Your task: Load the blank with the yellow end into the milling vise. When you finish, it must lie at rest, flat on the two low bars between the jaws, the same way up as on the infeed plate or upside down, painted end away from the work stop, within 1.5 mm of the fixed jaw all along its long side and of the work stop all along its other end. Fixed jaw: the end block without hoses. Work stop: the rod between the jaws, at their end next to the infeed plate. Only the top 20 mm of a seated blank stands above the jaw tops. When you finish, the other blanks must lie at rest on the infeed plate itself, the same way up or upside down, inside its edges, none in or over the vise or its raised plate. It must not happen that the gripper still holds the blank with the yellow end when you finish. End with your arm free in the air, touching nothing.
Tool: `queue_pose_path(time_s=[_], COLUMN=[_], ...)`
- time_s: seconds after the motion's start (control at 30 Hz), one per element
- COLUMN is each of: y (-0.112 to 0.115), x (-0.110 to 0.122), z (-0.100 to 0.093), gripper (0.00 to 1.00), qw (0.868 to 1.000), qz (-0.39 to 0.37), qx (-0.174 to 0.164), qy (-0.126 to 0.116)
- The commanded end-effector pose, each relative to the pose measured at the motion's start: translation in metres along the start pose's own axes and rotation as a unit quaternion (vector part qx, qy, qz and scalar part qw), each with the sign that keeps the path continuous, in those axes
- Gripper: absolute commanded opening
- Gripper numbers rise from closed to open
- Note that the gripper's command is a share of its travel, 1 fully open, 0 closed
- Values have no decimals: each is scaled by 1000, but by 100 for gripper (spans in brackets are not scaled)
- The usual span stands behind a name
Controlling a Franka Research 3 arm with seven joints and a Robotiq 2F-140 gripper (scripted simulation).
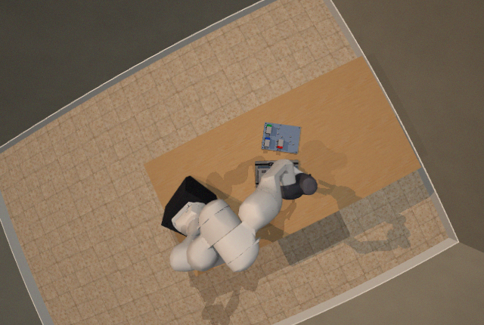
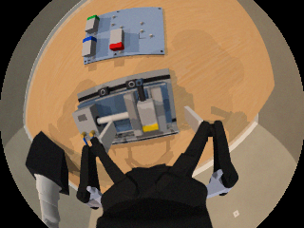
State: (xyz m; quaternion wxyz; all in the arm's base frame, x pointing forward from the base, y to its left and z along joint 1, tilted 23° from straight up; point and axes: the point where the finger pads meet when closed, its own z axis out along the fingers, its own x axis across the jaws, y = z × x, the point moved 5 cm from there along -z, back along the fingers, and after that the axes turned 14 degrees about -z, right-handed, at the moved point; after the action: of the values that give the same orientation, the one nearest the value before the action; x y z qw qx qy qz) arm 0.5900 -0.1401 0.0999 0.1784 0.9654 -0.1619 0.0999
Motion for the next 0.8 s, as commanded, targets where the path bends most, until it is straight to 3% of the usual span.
queue_pose_path(time_s=[0.0, 0.77], y=[0, 0], x=[0, 0], z=[-2, -5], gripper=[100, 100], qw=[1000, 1000], qz=[1, 1], qx=[0, 1], qy=[-1, -1])
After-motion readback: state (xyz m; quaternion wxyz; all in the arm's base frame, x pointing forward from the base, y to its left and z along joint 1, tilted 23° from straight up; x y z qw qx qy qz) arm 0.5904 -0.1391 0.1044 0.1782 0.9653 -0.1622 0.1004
